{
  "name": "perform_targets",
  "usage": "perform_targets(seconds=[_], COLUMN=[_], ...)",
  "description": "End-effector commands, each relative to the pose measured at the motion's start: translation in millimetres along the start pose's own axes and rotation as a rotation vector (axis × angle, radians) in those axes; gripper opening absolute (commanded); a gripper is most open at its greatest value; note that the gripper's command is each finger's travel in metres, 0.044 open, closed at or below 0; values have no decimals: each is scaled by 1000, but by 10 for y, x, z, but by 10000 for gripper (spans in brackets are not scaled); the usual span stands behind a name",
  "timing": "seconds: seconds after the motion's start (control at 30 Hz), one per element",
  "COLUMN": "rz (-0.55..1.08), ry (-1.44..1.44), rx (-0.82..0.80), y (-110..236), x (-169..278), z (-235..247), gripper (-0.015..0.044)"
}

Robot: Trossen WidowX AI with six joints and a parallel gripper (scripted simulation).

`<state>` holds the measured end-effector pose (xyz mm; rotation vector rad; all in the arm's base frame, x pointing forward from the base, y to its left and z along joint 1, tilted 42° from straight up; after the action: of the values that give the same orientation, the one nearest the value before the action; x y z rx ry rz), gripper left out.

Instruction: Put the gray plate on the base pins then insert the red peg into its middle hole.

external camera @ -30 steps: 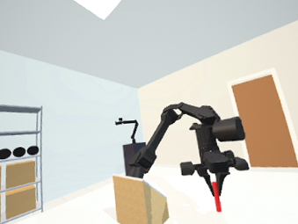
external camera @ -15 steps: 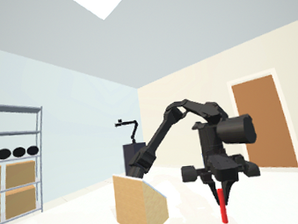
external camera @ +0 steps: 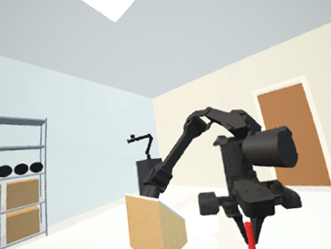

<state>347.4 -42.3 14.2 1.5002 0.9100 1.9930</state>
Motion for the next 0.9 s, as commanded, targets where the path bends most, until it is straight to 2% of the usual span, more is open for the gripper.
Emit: perform_targets(seconds=[0.0, 0.87], rz=[-1, 3], ry=[7, 8], rx=[-1, -2], y=[2, -7], x=[-156, -229], z=[-10, -34], gripper=[0, 0])
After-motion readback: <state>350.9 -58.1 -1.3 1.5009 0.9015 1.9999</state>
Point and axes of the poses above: the point midway between the two fingers, 35 mm back from their tips, its own y axis back along the fingers, its own z axis across the jaws, x = y × z, the point moved 3 cm from there along y, back along the fingers, and after that the axes turned 14 degrees about -y, right-handed, at the moved point
